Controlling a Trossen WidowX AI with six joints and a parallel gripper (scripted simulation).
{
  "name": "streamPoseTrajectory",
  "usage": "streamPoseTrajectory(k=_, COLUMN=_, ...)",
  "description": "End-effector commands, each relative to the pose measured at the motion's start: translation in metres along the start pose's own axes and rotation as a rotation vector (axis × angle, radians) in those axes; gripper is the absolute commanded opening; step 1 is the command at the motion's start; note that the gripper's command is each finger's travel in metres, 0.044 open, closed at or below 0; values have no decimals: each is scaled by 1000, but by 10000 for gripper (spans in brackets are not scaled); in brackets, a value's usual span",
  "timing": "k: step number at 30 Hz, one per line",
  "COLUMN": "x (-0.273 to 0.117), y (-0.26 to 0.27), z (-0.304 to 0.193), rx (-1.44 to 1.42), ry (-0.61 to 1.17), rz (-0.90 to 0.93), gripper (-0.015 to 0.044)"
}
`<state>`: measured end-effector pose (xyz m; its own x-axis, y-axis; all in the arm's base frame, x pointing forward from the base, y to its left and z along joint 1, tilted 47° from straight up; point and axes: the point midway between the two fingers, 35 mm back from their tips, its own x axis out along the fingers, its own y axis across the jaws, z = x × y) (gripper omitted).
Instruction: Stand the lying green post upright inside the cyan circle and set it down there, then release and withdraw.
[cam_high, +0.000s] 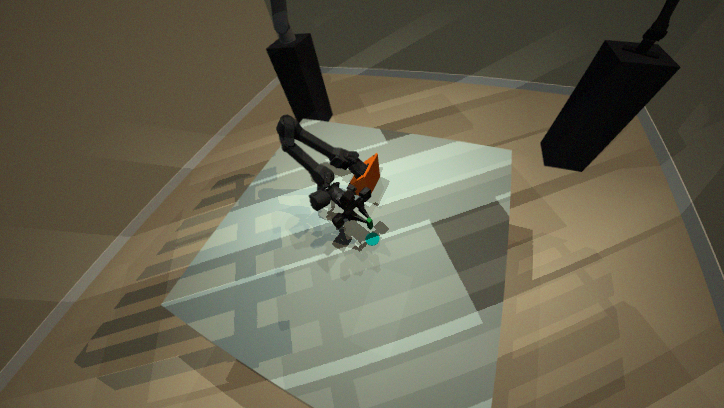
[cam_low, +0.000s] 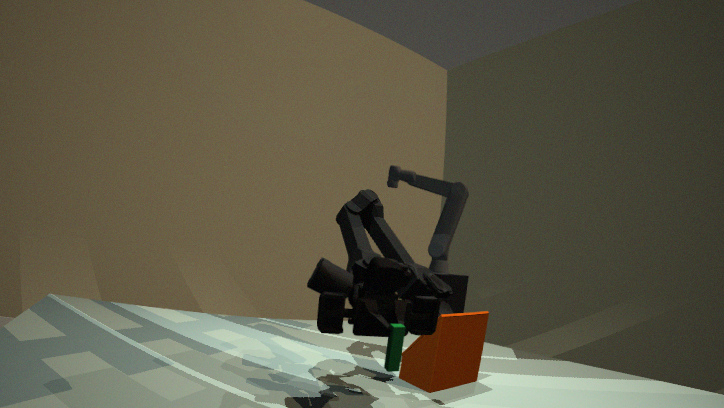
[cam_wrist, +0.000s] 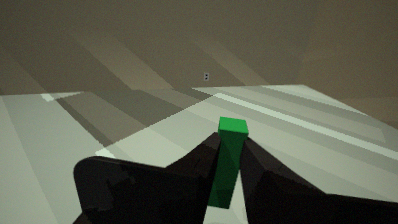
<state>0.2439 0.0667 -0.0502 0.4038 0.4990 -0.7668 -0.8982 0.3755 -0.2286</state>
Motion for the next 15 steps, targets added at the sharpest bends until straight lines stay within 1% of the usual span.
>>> streamPoseTrajectory(k=1, x=-3, y=0, z=2, rx=-21, ry=-25, rz=-16, gripper=23)
streamPoseTrajectory(k=15, x=-4, y=0, z=3, rx=-28, ry=-33, rz=-22, gripper=23)
